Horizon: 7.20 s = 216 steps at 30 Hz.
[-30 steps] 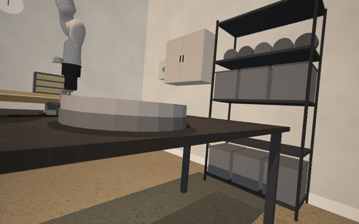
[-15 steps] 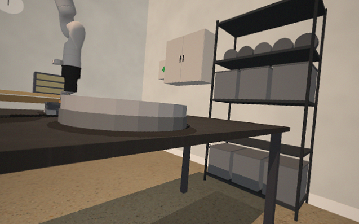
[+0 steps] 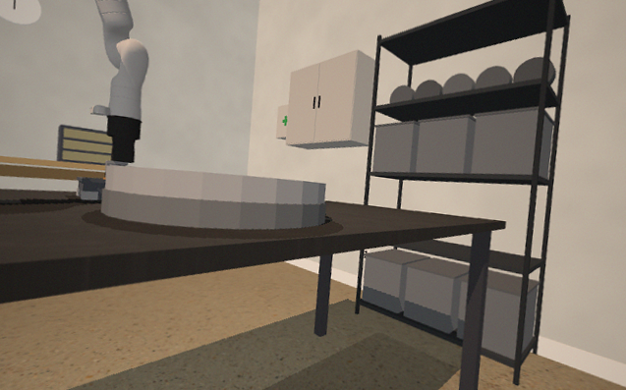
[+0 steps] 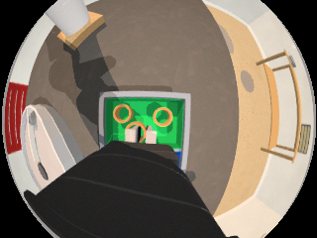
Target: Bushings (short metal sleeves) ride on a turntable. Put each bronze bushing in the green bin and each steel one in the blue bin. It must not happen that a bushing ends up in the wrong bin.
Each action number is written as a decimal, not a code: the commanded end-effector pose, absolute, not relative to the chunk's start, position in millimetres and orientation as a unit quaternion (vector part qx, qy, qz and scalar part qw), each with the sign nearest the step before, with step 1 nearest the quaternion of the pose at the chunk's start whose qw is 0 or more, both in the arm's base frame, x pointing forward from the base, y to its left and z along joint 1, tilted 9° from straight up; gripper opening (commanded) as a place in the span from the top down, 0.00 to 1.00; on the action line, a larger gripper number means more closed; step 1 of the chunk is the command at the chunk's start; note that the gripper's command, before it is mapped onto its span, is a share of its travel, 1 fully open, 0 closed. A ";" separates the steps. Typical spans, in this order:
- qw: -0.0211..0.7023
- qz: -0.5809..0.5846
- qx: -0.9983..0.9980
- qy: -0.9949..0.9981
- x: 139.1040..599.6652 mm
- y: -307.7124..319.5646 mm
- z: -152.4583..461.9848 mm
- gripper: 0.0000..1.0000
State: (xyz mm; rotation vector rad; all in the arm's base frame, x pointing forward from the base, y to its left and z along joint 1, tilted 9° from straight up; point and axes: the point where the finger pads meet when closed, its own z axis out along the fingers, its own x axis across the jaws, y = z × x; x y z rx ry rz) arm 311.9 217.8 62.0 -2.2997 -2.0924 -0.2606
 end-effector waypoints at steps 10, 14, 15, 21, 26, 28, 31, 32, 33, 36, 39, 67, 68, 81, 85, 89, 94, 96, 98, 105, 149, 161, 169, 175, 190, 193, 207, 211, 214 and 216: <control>0.011 -0.082 -0.738 -0.670 312.3 217.8 53.6 1.00; 0.011 -0.082 -0.738 -0.670 312.5 217.9 52.4 1.00; 0.011 -0.082 -0.738 -0.670 312.5 217.9 52.4 1.00; 0.011 -0.082 -0.738 -0.670 312.5 217.9 52.4 1.00; 0.011 -0.082 -0.738 -0.670 313.1 218.7 46.5 1.00; 0.011 -0.082 -0.738 -0.670 313.1 218.7 46.5 1.00; 0.011 -0.082 -0.738 -0.670 313.4 219.0 44.1 1.00; 0.011 -0.082 -0.738 -0.670 313.5 219.1 42.9 1.00; 0.011 -0.082 -0.738 -0.670 313.6 219.3 41.7 1.00; 0.011 -0.082 -0.738 -0.670 313.7 219.4 40.5 1.00; 0.011 -0.082 -0.738 -0.670 313.7 219.4 40.5 1.00; 0.011 -0.082 -0.738 -0.670 313.8 219.6 40.6 0.58; 0.011 -0.082 -0.738 -0.670 313.8 219.6 40.6 0.58; 0.011 -0.082 -0.738 -0.670 313.8 219.6 40.6 0.58; 0.011 -0.082 -0.738 -0.670 313.8 219.6 40.6 0.58; 0.011 -0.082 -0.738 -0.670 313.8 219.6 40.6 0.58; 0.011 -0.082 -0.738 -0.670 313.8 219.6 40.6 0.58; 0.011 -0.082 -0.738 -0.670 313.8 219.6 40.6 0.58; 0.011 -0.082 -0.738 -0.670 313.8 219.6 40.6 0.58; 0.011 -0.082 -0.738 -0.670 313.8 219.6 40.6 0.58; 0.011 -0.082 -0.738 -0.670 312.6 219.1 48.3 0.58; 0.011 -0.082 -0.738 -0.670 312.3 218.8 51.4 0.58; 0.011 -0.082 -0.738 -0.670 312.1 218.5 53.0 0.58; 0.011 -0.082 -0.738 -0.670 312.0 218.4 54.2 0.58; 0.011 -0.082 -0.738 -0.670 311.7 218.1 57.3 0.58; 0.011 -0.082 -0.738 -0.670 311.5 217.9 58.4 0.58; 0.011 -0.082 -0.738 -0.670 311.0 217.3 63.2 0.58; 0.011 -0.082 -0.738 -0.670 311.0 217.3 63.2 0.58; 0.011 -0.082 -0.738 -0.670 310.8 217.0 64.8 0.58; 0.011 -0.082 -0.738 -0.670 310.7 216.9 66.1 0.58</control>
